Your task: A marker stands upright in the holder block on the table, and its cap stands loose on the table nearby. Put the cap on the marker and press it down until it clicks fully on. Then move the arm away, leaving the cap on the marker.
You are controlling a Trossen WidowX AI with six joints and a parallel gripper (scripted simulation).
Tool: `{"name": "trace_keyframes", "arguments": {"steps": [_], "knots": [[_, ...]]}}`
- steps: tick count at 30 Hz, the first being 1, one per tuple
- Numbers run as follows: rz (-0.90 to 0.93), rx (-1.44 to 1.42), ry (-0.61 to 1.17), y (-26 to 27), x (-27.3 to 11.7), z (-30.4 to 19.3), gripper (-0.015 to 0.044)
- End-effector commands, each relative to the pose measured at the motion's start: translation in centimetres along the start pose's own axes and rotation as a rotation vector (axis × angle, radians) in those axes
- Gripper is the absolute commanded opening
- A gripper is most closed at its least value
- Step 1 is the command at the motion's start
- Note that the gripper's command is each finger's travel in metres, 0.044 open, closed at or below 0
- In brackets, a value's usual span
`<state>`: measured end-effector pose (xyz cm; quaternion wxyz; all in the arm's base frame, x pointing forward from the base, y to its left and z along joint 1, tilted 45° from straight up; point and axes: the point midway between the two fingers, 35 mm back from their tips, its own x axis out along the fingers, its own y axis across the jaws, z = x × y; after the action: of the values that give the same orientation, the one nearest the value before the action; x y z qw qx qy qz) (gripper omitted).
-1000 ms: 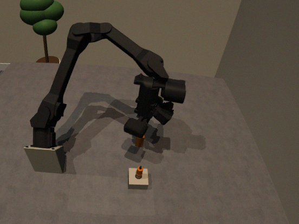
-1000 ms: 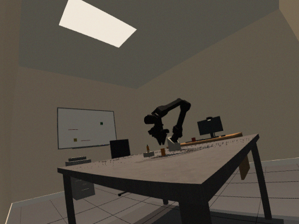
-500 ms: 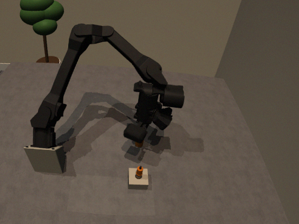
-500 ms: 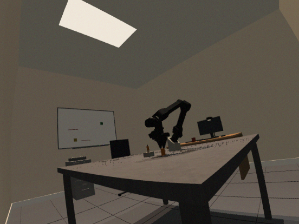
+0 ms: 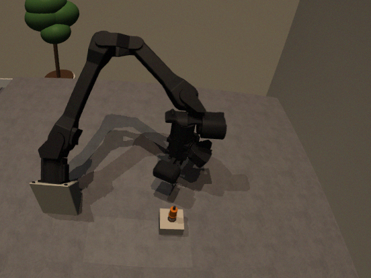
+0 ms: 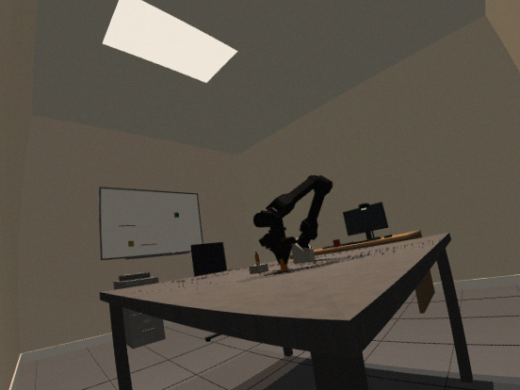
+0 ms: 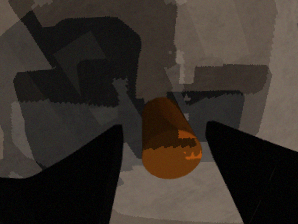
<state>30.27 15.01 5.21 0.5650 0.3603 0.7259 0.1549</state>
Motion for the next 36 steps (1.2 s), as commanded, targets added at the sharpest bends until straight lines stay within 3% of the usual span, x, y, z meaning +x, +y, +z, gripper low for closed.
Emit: {"name": "trace_keyframes", "arguments": {"steps": [1, 7, 11, 20, 23, 36], "knots": [[0.002, 0.006, 0.005, -0.1, 0.7, -0.1, 0.0247], [0.003, 0.006, 0.006, -0.1, 1.4, -0.2, 0.0247], [0.003, 0.006, 0.006, -0.1, 1.4, -0.2, 0.0142], [0.003, 0.006, 0.006, -0.1, 1.4, -0.2, 0.0082], [0.002, 0.006, 0.005, -0.1, 1.0, -0.2, 0.0003], [-0.001, 0.006, 0.004, -0.1, -2.8, 0.0, 0.0]]}}
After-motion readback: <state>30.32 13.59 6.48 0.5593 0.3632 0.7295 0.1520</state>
